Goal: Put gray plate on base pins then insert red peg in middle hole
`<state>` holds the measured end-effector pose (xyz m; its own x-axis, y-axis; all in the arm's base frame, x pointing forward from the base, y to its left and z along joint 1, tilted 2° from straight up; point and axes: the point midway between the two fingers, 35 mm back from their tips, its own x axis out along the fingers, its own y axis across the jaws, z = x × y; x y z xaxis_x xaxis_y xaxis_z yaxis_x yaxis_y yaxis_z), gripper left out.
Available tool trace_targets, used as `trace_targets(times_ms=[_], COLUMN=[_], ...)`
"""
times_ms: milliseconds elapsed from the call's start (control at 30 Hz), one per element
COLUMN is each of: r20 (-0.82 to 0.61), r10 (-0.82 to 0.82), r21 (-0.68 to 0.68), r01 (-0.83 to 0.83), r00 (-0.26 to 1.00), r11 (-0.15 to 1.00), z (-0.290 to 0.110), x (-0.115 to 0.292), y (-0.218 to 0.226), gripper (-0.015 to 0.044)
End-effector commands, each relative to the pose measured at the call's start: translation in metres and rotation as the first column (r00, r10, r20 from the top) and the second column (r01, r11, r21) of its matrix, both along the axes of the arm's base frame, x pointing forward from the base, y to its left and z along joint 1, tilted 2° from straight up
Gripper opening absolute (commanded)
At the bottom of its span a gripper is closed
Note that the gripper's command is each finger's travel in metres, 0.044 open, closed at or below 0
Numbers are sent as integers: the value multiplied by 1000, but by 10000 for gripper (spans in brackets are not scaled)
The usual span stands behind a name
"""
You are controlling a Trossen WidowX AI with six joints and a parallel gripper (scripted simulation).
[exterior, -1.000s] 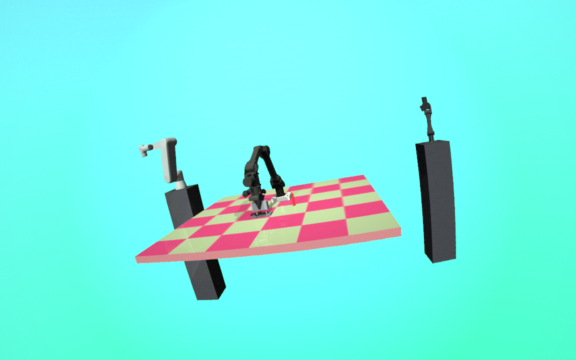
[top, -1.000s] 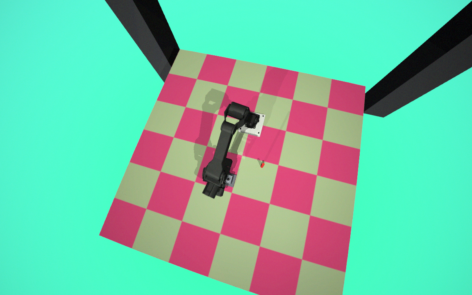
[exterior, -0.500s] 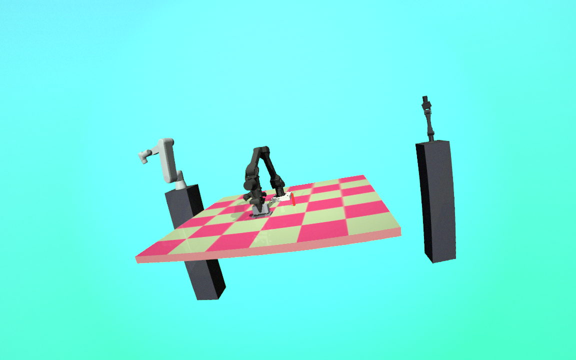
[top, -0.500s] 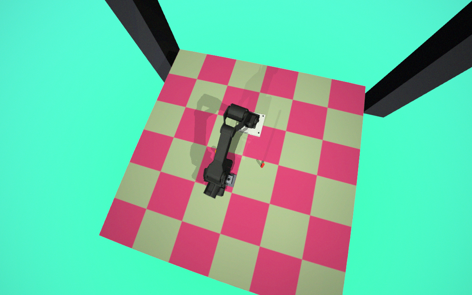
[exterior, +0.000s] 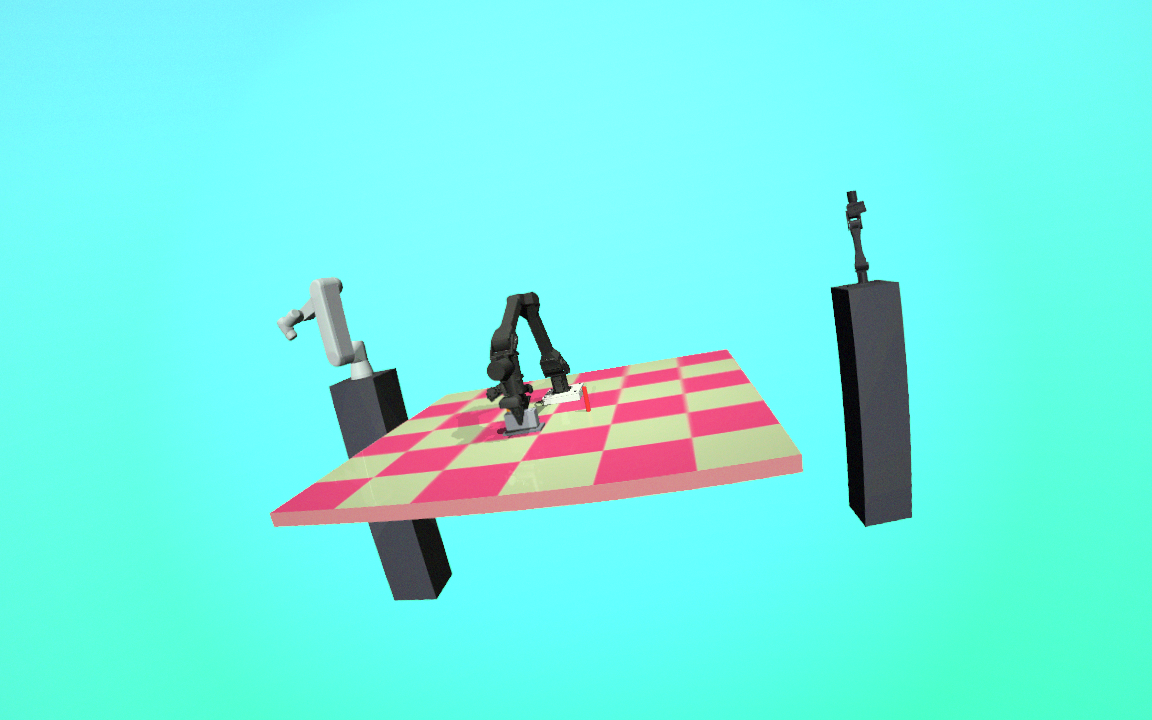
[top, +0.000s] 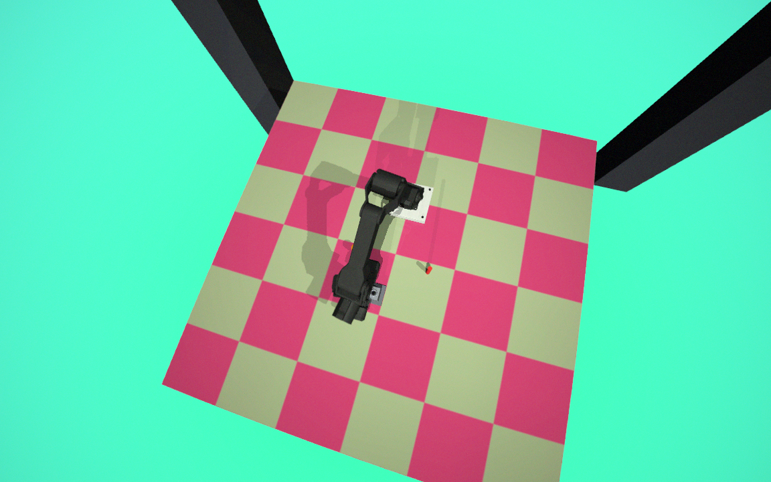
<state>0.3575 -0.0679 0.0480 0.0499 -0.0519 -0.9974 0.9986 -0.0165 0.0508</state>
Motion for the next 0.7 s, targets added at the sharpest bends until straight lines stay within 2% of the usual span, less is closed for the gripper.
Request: trace_targets(times_ms=[0, 200, 367, 600, 667], r20=[1, 1, 0, -5, -5], r10=[0, 0, 0, 4, 4], r21=[0, 0, 0, 4, 5], r01=[0, 0, 0, -4, -4], r00=[1000, 1000, 1000, 1000, 1000], r11=[1000, 1000, 1000, 1000, 1000], z=[1, 1, 10, 108, 116], x=[0, 0, 2, -2, -3], y=[0, 0, 0, 5, 5], gripper=[289, 440, 440, 440, 440])
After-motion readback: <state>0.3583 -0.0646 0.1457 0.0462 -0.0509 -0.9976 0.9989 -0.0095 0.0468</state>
